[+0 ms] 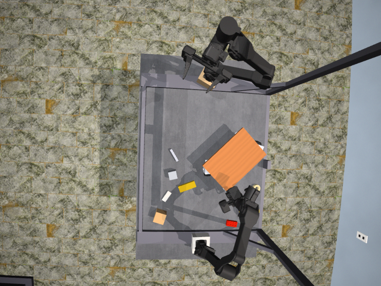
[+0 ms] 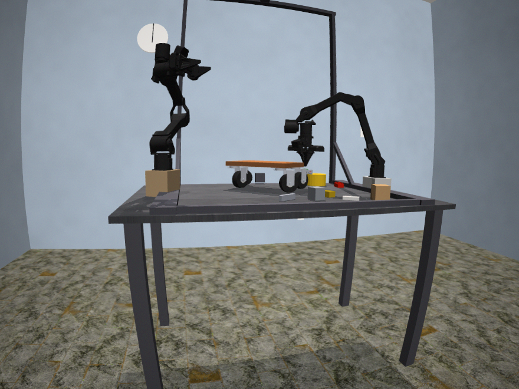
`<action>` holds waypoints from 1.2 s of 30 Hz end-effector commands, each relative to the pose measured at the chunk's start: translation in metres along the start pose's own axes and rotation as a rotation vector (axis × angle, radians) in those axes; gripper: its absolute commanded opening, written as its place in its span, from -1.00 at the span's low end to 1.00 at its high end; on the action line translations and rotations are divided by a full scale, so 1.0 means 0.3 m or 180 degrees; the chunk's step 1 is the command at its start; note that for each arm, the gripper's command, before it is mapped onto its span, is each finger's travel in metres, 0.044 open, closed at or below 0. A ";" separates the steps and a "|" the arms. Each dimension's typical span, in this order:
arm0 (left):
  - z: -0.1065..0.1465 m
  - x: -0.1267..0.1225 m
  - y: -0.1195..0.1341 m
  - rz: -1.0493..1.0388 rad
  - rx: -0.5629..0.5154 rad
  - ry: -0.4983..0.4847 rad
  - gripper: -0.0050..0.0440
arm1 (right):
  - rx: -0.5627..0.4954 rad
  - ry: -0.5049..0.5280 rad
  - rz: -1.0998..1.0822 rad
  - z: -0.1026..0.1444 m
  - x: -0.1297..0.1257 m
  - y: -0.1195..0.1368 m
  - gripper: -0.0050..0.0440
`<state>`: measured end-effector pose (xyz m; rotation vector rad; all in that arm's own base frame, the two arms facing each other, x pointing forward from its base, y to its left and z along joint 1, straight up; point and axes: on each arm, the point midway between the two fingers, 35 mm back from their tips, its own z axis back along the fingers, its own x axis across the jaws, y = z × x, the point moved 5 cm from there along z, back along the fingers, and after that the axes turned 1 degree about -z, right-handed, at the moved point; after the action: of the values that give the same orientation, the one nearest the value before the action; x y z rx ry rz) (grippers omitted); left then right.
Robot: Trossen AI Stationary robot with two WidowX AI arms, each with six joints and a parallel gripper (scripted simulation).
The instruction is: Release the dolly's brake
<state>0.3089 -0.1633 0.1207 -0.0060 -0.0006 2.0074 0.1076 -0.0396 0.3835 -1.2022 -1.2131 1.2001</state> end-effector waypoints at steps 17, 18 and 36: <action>-0.030 -0.001 -0.004 -0.0008 -0.0022 0.0030 -1.00 | -0.0003 -0.0005 -0.0004 0.001 0.000 0.001 1.00; -0.032 -0.001 -0.004 -0.0008 -0.0022 0.0030 -1.00 | -0.0003 -0.0005 -0.0004 0.001 0.000 0.001 1.00; 0.072 0.000 -0.003 -0.0005 0.0007 -0.0004 -1.00 | -0.0003 -0.0005 -0.0004 0.001 0.000 0.001 1.00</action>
<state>0.3099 -0.1631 0.1419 -0.0012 0.0009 2.0059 0.1076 -0.0396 0.3834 -1.2022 -1.2131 1.2001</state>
